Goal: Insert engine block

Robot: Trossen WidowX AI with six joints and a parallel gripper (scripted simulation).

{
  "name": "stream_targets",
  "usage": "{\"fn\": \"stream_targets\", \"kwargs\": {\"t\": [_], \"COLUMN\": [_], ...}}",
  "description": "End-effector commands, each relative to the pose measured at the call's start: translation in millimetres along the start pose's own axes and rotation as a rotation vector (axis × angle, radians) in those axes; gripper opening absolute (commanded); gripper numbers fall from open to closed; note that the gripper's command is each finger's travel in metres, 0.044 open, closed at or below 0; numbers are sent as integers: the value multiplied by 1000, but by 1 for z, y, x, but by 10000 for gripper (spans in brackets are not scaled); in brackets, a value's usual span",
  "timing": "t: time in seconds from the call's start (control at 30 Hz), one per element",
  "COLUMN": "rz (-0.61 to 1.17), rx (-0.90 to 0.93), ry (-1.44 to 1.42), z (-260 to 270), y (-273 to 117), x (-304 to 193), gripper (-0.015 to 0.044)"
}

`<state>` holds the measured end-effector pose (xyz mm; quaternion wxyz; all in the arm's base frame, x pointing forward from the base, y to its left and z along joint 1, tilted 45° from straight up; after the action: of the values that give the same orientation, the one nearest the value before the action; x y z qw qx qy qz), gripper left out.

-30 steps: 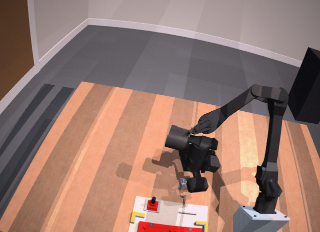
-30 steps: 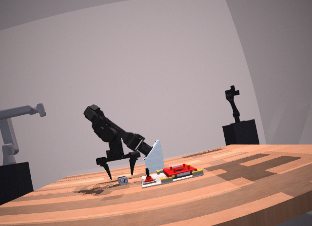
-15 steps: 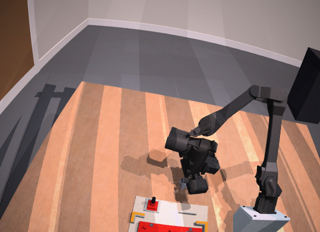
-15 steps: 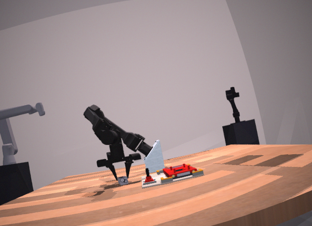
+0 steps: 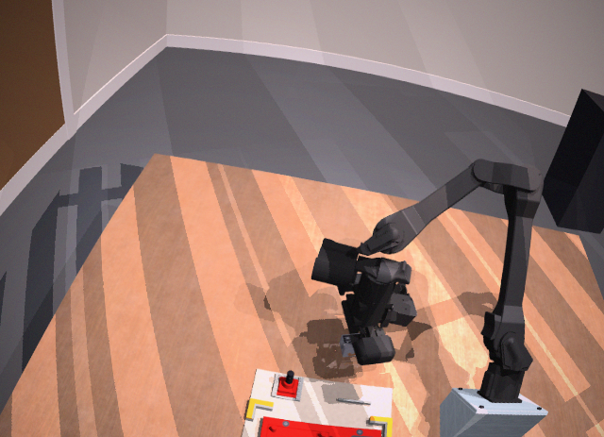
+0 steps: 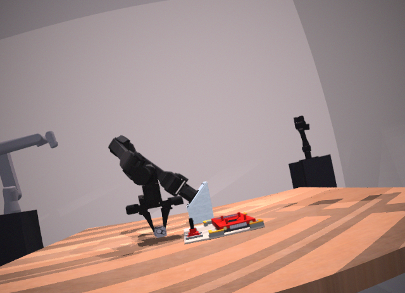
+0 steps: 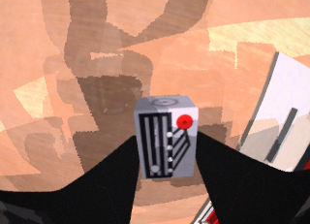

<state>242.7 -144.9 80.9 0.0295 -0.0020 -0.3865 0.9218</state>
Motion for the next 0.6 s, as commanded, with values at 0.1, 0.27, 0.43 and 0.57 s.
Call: {"fn": "stream_targets", "kwargs": {"t": [0.1, 0.27, 0.43, 0.57], "rz": [15, 23, 28, 28], "rx": [-11, -18, -23, -26], "ry": [8, 1, -2, 2], "z": [-1, -2, -3, -3], "y": [-21, -36, -51, -64], "x": [-6, -8, -8, -8], "gripper": [0, 0, 0, 0]}}
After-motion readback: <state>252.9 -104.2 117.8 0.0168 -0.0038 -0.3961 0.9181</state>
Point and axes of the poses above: the point midway between the two fingers, 35 mm back from their tips, its own y axis out along the fingers, its own z axis across the jaws, x = y × z, the point moved 1 cm from there along -y, back along the fingers, and after that the axes turned 14 degrees about y, right-handed, at the moved point
